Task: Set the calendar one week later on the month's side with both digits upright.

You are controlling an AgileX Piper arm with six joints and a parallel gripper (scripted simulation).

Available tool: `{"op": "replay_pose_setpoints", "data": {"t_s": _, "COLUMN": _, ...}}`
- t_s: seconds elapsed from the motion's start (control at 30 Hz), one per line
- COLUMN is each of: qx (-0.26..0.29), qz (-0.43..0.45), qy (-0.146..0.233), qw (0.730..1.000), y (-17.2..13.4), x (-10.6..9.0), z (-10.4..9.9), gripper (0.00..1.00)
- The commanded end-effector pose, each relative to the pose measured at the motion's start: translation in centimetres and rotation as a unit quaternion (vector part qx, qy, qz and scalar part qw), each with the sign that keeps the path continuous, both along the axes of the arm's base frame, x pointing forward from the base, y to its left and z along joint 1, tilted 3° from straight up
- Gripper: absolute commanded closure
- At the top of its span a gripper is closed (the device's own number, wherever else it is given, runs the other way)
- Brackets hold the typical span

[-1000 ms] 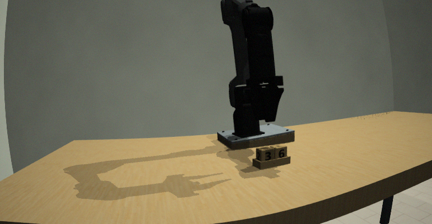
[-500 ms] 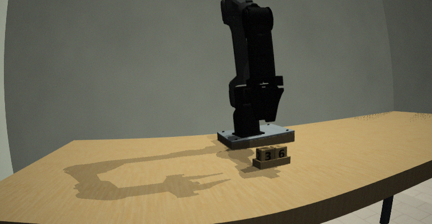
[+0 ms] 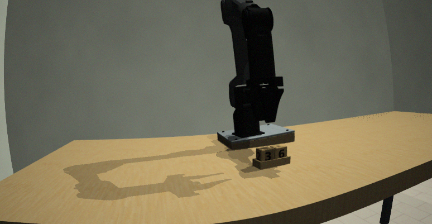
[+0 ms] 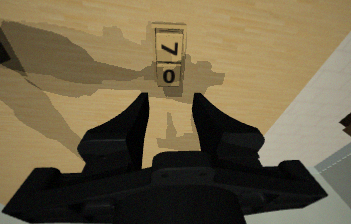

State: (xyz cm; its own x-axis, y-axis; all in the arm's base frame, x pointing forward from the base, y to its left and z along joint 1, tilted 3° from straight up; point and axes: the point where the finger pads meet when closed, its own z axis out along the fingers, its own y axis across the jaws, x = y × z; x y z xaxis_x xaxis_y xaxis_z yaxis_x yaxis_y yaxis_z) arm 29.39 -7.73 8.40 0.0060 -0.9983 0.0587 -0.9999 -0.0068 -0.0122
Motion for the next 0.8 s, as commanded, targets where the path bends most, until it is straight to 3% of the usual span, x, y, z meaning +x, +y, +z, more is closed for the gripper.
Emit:
{"op": "replay_pose_setpoints", "data": {"t_s": 0.0, "qx": 0.001, "qz": -0.001, "qy": 0.001, "qw": 1.000, "y": 0.0, "x": -0.1, "z": -0.2, "gripper": 0.36}}
{"op": "replay_pose_setpoints", "data": {"t_s": 0.77, "qx": 0.001, "qz": 0.000, "qy": 0.001, "qw": 1.000, "y": -0.2, "x": -0.1, "z": -2.4, "gripper": 0.36}}
